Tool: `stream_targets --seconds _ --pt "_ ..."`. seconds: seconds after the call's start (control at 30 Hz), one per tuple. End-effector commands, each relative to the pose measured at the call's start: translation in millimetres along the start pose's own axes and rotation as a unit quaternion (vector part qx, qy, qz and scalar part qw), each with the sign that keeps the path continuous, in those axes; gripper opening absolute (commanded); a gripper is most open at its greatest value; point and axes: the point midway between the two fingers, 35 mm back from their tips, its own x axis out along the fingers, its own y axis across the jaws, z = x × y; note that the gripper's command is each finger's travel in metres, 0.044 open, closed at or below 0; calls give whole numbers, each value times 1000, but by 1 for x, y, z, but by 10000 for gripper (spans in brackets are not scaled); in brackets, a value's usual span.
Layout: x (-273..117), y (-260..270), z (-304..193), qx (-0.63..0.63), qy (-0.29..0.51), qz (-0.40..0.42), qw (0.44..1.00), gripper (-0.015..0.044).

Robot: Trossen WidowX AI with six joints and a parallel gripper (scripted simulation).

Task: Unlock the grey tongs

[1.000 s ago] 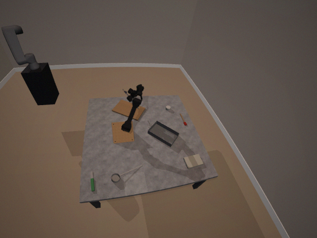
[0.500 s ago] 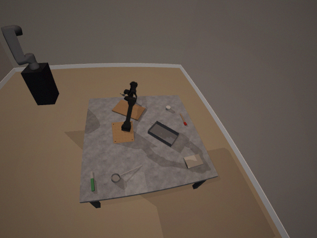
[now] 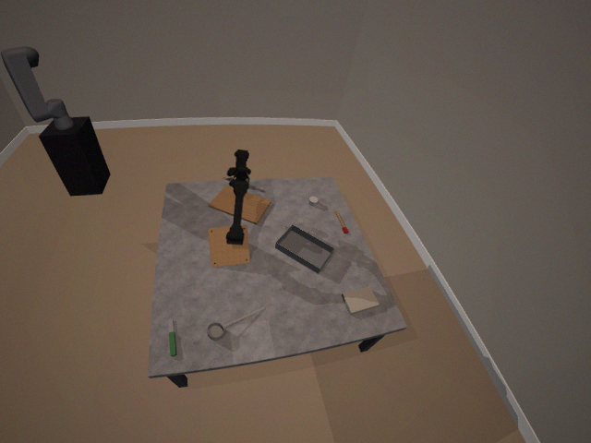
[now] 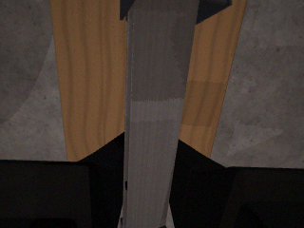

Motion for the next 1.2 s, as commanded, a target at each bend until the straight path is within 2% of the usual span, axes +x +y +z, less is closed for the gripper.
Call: stream_targets --seconds 0.0,1.17 --pt "-6 -2 0 3 0 -9 1000 -150" --pt "49 -7 1 2 -5 -18 1000 -150"
